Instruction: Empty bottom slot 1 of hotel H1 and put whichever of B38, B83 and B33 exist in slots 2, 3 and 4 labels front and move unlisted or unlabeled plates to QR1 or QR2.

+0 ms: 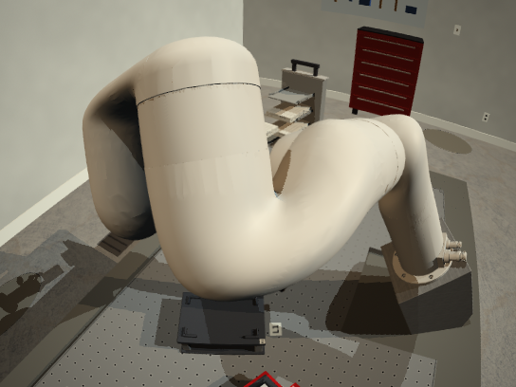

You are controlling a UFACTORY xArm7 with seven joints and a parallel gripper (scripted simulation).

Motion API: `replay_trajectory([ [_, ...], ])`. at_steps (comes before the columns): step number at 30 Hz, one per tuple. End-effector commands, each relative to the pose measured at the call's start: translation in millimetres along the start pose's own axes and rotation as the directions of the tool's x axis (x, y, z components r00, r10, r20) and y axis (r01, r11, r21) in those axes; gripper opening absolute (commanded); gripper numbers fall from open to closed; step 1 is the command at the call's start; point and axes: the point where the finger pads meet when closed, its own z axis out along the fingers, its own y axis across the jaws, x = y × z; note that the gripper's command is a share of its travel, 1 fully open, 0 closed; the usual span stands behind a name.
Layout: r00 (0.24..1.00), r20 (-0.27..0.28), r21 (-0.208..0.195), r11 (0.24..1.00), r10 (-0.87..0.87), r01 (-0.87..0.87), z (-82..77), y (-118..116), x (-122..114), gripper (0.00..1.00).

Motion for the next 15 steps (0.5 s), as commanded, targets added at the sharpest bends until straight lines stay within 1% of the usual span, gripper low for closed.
replay_trajectory([
  [1,1.000,0.000,-0.001,1.000,0.003,-0.003,0.2,-0.3,7.4,0.00],
  [15,1.000,0.001,-0.001,1.000,0.003,-0.003,0.2,-0.2,29.1,0.00],
])
